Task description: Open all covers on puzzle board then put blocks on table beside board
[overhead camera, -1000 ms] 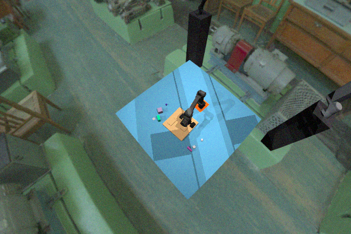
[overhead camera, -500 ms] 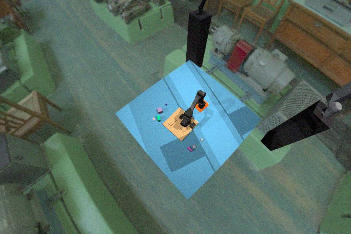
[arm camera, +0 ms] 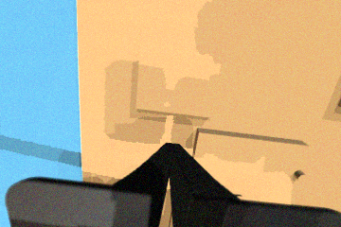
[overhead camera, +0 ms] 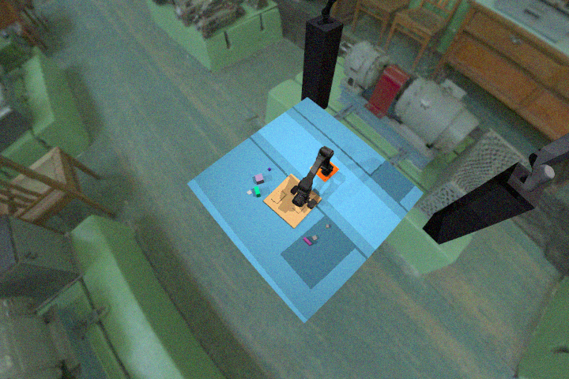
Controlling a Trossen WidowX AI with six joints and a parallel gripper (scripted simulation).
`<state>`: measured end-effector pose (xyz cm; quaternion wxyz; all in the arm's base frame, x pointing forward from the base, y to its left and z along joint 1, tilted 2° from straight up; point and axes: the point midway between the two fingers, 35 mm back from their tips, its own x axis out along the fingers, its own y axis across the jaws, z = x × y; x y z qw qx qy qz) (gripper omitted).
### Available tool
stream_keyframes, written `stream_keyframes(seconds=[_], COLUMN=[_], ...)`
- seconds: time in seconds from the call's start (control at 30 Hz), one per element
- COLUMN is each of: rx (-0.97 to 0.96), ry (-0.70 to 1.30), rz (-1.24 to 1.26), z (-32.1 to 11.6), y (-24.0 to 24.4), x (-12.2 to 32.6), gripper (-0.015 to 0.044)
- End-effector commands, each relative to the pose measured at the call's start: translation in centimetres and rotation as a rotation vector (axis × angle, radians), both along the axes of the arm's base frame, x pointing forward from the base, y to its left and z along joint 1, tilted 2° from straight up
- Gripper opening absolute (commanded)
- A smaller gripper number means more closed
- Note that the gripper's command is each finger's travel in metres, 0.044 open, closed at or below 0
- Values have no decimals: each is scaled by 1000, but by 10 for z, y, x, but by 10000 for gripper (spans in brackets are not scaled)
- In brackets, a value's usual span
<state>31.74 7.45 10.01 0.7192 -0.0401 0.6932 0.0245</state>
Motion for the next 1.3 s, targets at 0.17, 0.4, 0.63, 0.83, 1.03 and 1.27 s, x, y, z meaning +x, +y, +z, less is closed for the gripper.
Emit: stream_keyframes(seconds=[0.17, 0.4, 0.63, 0.83, 1.03, 1.27], rx=[-6, -6, -6, -6, -6, -6], ry=[5, 5, 5, 5, 5, 5], rz=[3, 3, 3, 3, 3, 3], z=[-11, -18, -24, -30, -36, -39], y=[-1, -2, -2, -2, -3, -3], x=[-1, -1, 0, -1, -1, 1], gripper=[0, 0, 0, 0, 0, 0])
